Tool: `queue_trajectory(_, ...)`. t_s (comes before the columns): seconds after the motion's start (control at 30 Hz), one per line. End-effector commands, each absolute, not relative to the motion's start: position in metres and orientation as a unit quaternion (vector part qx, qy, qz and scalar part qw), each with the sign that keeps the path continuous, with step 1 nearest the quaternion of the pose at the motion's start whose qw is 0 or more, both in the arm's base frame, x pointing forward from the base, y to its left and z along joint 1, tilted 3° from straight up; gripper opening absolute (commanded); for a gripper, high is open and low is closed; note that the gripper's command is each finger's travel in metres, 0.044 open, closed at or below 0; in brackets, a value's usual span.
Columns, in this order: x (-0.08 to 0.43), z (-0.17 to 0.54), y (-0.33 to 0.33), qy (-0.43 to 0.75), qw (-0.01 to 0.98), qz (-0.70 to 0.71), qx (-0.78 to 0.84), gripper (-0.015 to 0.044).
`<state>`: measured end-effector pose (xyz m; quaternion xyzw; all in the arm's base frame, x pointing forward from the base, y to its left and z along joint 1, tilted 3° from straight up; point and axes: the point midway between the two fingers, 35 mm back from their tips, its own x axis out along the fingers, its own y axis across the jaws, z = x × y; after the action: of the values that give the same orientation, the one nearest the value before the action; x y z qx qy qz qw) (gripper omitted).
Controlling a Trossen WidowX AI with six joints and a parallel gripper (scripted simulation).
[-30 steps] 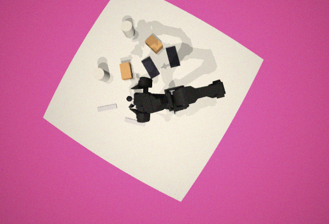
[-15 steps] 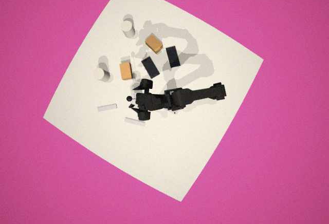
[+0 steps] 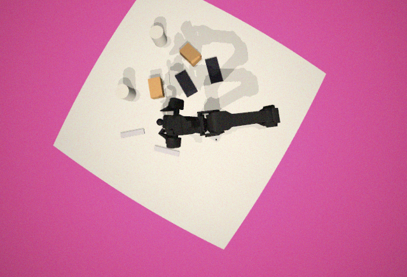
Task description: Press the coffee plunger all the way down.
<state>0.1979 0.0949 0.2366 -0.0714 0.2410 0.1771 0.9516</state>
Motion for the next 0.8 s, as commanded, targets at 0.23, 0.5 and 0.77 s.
queue_trajectory(0.23,0.2058,0.2295,0.0976,0.243,0.951,0.179,-0.074,0.0361)
queue_trajectory(0.5,0.2058,0.2295,0.0976,0.243,0.951,0.179,-0.074,0.0151)
queue_trajectory(0.77,0.2058,0.2295,0.0976,0.243,0.951,0.179,-0.074,0.012)
